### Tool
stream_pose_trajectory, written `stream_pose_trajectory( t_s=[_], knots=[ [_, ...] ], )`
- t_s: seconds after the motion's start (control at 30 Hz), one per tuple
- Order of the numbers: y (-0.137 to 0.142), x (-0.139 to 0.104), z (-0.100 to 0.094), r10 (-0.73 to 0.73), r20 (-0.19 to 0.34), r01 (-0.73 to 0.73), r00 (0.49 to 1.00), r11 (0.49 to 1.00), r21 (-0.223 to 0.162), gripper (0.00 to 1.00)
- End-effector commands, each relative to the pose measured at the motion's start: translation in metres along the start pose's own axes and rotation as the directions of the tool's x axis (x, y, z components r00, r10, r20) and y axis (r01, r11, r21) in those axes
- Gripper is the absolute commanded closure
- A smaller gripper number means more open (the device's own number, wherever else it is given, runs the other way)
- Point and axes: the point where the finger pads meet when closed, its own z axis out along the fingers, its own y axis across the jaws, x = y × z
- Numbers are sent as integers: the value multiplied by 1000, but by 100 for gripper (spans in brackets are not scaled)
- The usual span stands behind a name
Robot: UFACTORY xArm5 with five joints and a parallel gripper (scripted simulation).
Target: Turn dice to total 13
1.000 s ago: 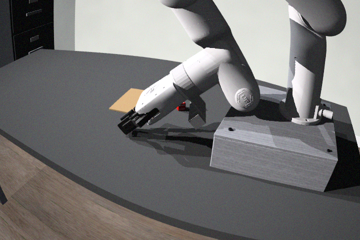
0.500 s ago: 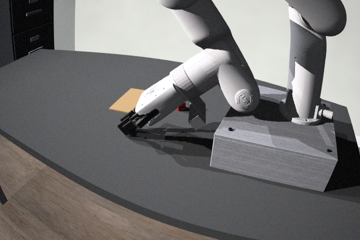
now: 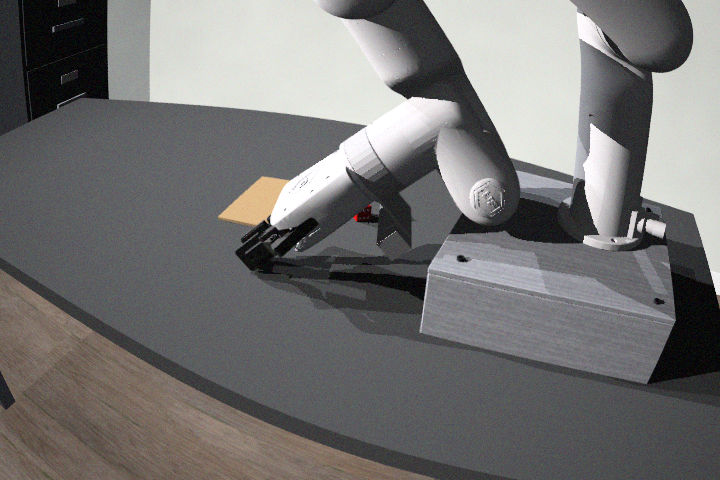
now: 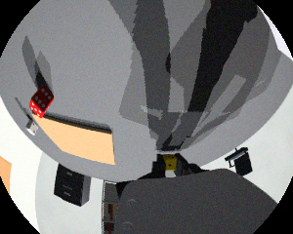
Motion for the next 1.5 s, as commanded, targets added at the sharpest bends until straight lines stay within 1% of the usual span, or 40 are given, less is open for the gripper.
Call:
stream_pose_trajectory(
  t_s=[0.0, 0.27, 0.3, 0.43, 0.47, 0.53, 0.57, 0.63, 0.67, 0.73, 0.77, 1.47],
  knots=[
    [0, -1, 0, 0, 2, 0, 1000, 1000, 0, 85],
    [0, -1, 0, 0, 2, 0, 1000, 1000, 0, 85],
    [0, -1, 0, 0, 2, 0, 1000, 1000, 0, 81],
    [0, -1, 0, 0, 2, 0, 1000, 1000, 0, 81],
    [0, -1, 0, 0, 2, 0, 1000, 1000, 0, 77],
    [0, -1, 0, 0, 2, 0, 1000, 1000, 0, 77],
    [0, -1, 0, 0, 2, 0, 1000, 1000, 0, 72],
    [0, -1, 0, 0, 2, 0, 1000, 1000, 0, 72],
    [0, -1, 0, 0, 2, 0, 1000, 1000, 0, 68],
    [0, -1, 0, 0, 2, 0, 1000, 1000, 0, 68],
    [0, -1, 0, 0, 2, 0, 1000, 1000, 0, 64],
    [0, -1, 0, 0, 2, 0, 1000, 1000, 0, 64]
  ],
)
